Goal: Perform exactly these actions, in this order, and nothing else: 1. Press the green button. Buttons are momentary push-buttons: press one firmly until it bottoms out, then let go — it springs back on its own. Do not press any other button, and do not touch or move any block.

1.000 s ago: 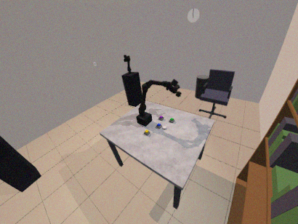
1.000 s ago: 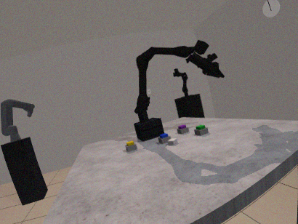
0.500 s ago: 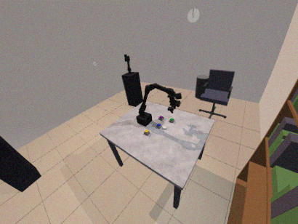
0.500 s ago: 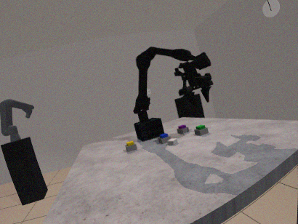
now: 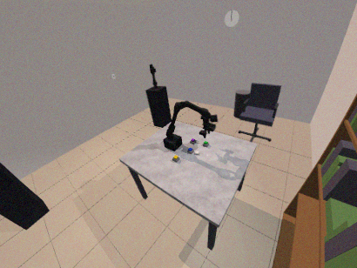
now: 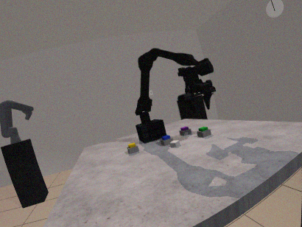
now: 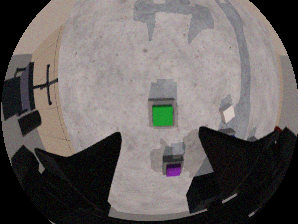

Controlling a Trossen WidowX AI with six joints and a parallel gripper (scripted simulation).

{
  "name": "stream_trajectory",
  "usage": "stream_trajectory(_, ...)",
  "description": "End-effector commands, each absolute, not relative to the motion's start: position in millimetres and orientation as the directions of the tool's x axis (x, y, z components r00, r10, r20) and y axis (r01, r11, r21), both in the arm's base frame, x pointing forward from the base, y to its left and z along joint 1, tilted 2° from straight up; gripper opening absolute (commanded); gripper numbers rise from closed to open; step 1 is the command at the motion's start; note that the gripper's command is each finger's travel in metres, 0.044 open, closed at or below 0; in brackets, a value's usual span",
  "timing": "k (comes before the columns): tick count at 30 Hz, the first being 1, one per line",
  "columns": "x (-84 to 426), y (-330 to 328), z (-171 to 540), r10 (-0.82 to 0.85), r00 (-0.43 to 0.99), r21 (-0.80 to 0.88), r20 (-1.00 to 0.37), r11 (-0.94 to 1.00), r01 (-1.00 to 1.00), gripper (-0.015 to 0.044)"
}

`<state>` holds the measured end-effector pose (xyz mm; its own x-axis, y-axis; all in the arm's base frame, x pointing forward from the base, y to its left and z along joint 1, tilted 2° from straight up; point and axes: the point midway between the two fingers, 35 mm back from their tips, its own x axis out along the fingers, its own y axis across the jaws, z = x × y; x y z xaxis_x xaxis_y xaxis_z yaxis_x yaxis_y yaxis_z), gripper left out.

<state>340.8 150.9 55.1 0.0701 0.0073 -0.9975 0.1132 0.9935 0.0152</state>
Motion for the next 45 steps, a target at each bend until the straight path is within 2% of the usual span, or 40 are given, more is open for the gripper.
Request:
stream_trajectory(1, 334.1, 145.0, 6.6, -0.016, 0.033, -0.012, -0.999, 0.993, 0.122, 0.0242)
stream_trajectory(9, 334.1, 145.0, 6.6, -0.016, 0.033, -0.012, -0.999, 0.993, 0.122, 0.0033)
stream_trajectory(10, 334.1, 145.0, 6.6, -0.016, 0.033, -0.012, -0.999, 0.993, 0.122, 0.002)
stream_trajectory(45, 335.0, 144.3, -26.9, -0.017, 0.033, -0.012, -0.999, 0.993, 0.122, 0.002)
